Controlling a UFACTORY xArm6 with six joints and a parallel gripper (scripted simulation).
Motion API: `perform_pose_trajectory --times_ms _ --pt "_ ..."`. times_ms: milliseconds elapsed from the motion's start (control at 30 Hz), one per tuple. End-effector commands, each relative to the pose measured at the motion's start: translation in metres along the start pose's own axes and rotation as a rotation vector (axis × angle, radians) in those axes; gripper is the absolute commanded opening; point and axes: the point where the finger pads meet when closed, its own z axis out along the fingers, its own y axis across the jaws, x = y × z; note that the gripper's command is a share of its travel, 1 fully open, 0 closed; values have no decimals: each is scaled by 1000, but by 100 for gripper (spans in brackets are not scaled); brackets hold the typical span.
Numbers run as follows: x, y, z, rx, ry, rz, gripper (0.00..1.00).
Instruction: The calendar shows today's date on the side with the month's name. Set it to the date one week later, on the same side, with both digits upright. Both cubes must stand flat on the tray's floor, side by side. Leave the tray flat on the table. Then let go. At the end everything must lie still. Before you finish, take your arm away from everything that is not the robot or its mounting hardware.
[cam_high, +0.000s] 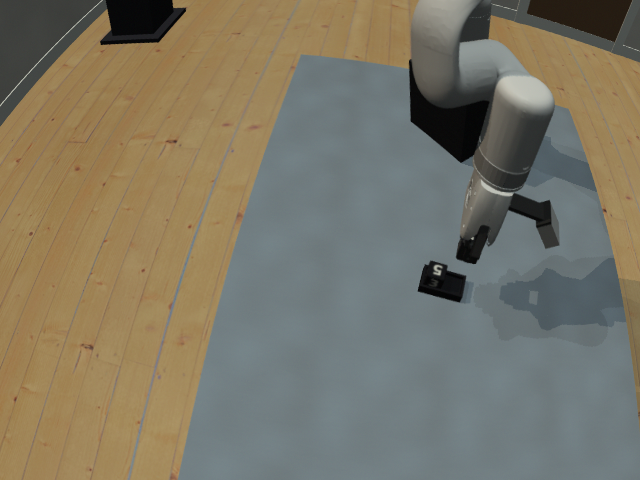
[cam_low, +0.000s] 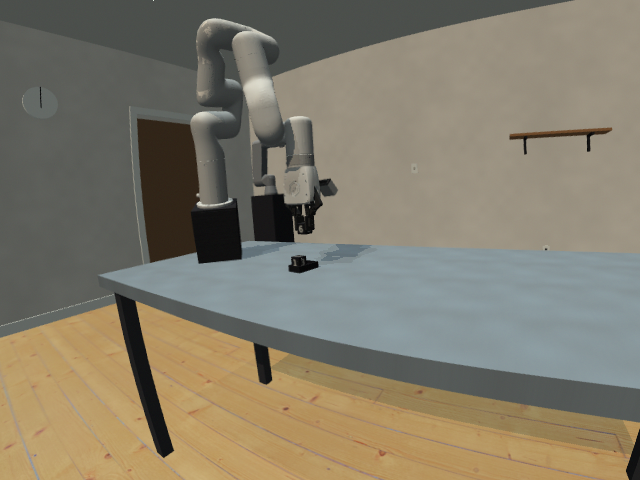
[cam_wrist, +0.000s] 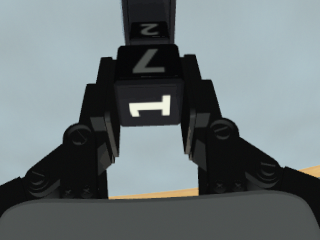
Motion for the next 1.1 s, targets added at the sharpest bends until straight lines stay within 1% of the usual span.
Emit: perform_pose_trajectory --times_ms 0,267,467,1067 --pt "0 2 10 -7 -2 0 27" --pt "0 2 35 -7 -2 0 27" --pt "0 2 48 -7 -2 0 27" --pt "0 2 52 -7 -2 0 27"
